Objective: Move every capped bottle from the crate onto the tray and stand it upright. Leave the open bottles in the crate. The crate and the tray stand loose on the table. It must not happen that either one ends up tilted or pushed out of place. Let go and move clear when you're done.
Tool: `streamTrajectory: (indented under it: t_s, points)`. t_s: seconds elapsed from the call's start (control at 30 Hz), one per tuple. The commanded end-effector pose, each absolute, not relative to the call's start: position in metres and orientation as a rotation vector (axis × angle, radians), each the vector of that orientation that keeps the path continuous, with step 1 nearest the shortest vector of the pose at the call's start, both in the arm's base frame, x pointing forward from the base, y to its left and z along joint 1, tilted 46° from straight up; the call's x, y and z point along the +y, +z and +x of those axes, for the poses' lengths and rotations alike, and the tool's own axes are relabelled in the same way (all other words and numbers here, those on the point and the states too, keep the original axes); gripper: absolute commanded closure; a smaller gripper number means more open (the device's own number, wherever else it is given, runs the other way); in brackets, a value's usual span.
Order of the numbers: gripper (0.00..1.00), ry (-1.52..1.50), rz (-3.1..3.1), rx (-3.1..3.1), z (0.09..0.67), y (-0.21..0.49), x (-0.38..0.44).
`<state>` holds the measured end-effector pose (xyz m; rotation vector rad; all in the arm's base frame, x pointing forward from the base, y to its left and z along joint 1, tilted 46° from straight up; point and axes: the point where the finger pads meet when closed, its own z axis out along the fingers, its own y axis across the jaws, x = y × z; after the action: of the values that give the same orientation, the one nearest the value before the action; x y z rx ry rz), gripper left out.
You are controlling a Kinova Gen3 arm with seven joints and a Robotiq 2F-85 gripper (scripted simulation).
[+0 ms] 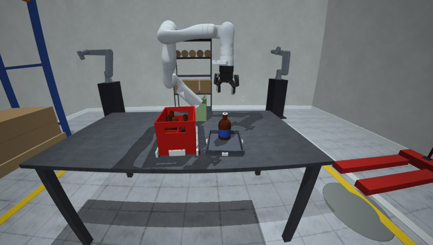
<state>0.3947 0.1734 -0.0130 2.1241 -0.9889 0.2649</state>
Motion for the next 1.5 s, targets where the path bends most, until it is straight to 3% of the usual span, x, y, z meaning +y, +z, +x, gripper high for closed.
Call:
streamTrajectory:
  t_s: [0.0, 1.47]
  points:
    - [0.00, 0.272, 2.132, -0.990, 0.3967, -0.0084, 0.1811]
    - [0.00, 0.270, 2.130, -0.991, 0.3978, -0.0018, 0.1871]
